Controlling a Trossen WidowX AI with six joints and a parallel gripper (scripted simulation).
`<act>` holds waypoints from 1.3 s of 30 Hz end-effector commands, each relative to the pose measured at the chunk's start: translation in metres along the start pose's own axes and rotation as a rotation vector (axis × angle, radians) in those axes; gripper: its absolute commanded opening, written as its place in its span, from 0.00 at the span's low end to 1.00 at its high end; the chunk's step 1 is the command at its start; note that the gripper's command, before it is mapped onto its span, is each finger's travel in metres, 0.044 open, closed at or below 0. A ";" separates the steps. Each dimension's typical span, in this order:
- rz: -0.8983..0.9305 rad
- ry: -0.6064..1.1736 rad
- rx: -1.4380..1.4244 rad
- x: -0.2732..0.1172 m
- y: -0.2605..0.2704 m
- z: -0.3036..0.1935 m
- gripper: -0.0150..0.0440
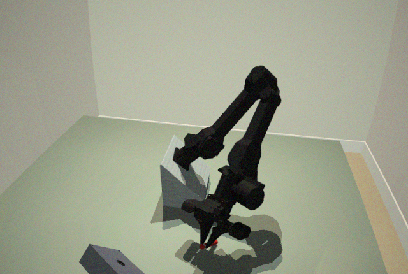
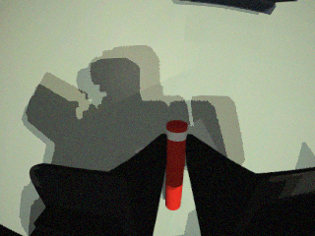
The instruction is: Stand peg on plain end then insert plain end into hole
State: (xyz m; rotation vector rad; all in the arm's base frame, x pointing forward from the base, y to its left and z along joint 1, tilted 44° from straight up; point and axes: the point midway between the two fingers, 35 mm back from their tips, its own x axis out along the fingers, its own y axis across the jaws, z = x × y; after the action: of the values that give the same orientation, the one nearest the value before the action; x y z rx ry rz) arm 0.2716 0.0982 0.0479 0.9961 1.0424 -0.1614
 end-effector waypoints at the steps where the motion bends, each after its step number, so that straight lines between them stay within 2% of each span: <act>1: 0.004 -0.045 0.004 -0.004 0.000 -0.001 0.34; 39: 0.003 -0.373 0.007 -0.023 0.000 -0.017 0.34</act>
State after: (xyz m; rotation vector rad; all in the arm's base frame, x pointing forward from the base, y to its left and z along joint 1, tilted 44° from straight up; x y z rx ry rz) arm 0.2502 0.1039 0.0621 0.9336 0.7320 -0.3192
